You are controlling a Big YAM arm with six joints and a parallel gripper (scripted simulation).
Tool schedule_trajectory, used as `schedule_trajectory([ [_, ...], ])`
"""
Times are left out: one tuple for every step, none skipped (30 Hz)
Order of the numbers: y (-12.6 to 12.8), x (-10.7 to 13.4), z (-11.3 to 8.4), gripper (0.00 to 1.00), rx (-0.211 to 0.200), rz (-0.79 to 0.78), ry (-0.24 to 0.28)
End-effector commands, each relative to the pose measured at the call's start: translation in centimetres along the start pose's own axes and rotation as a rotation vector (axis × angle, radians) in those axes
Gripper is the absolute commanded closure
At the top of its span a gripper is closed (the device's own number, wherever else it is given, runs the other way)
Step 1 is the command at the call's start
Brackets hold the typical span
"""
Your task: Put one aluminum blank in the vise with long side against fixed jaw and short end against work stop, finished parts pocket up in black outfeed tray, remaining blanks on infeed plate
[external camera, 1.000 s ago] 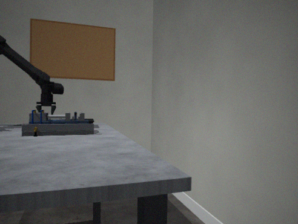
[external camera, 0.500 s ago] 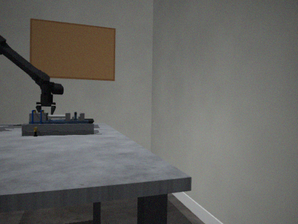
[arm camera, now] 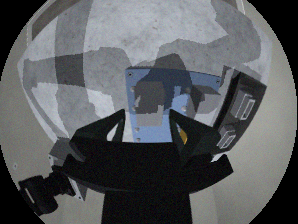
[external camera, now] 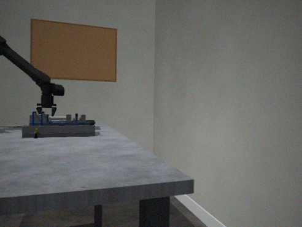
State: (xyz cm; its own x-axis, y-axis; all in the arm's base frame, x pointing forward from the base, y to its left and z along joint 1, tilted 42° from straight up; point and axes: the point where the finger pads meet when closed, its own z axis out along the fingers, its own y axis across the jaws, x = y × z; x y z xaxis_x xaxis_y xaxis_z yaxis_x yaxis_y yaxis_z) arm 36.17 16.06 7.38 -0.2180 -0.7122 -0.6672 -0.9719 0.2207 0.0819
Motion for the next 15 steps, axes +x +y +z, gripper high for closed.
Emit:
schedule_trajectory([
  [-0.94, -0.45, 0.24, 0.36, 0.012, -0.012, -0.005],
  [-0.95, -0.46, 0.24, 0.36, 0.012, -0.012, -0.005],
  [-0.95, -0.46, 0.24, 0.36, 0.012, -0.012, -0.005],
  [-0.95, -0.46, 0.24, 0.36, 0.012, -0.012, -0.005],
  [-0.95, -0.46, 0.24, 0.36, 0.012, -0.012, -0.005],
  [-0.95, -0.46, 0.23, 0.36, 0.012, -0.012, -0.006],
  [-0.95, -0.46, 0.23, 0.36, 0.012, -0.012, -0.006],
  [-0.96, -0.46, 0.23, 0.36, 0.012, -0.012, -0.006],
  [-0.97, -0.47, 0.23, 0.36, 0.012, -0.012, -0.006],
  [-1.00, -0.49, 0.22, 0.36, 0.012, -0.013, -0.006],
  [-1.06, -0.52, 0.20, 0.36, 0.013, -0.013, -0.006],
  [-1.06, -0.52, 0.20, 0.36, 0.013, -0.013, -0.006],
  [-1.06, -0.52, 0.20, 0.36, 0.013, -0.013, -0.006],
  [-1.15, -0.57, 0.17, 0.36, 0.014, -0.014, -0.007],
  [-1.26, -0.63, 0.13, 0.36, 0.016, -0.015, -0.007],
])
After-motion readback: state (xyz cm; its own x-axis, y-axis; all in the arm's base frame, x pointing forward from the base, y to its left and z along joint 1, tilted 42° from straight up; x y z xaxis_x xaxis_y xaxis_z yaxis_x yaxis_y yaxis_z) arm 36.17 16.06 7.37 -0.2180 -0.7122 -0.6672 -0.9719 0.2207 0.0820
